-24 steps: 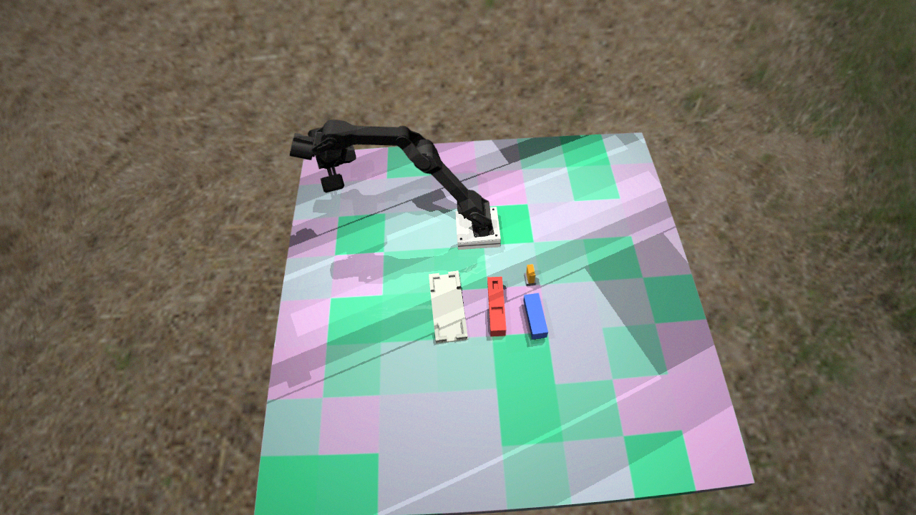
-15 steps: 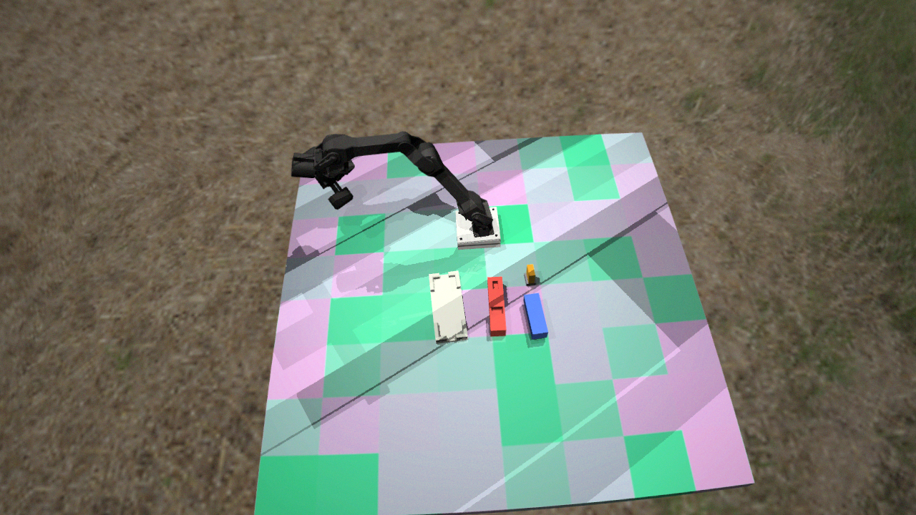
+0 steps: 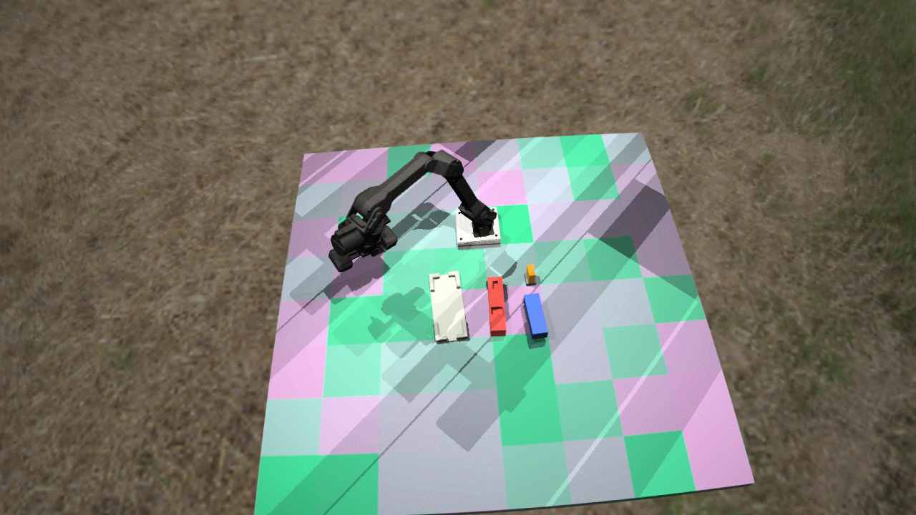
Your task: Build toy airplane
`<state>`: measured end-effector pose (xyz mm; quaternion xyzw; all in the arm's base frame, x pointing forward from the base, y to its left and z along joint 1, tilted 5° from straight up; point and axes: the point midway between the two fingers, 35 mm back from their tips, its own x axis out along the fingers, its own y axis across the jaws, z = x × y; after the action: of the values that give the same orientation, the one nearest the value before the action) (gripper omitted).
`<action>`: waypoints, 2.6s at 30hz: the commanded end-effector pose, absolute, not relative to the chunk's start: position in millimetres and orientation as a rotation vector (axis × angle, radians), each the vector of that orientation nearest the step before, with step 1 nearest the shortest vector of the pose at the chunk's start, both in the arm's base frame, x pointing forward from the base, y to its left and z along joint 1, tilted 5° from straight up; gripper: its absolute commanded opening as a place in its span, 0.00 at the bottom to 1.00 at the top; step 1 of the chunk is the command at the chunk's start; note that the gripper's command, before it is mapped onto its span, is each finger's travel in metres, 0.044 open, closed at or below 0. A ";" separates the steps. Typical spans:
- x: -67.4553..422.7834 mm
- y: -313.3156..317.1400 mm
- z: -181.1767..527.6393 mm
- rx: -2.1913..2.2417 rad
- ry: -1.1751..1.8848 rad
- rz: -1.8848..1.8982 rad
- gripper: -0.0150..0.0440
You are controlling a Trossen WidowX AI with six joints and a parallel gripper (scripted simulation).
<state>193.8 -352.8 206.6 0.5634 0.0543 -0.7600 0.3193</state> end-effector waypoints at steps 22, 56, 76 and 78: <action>285.4 5.2 106.7 0.039 1.596 -0.124 1.00; 283.6 1.0 26.3 0.039 1.597 -0.124 1.00; 282.0 -0.8 -5.7 0.039 1.597 -0.124 1.00; 281.6 -0.9 -8.8 0.039 1.597 -0.125 1.00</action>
<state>283.3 -1.1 -2.5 0.0177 0.7132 -0.0586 0.6983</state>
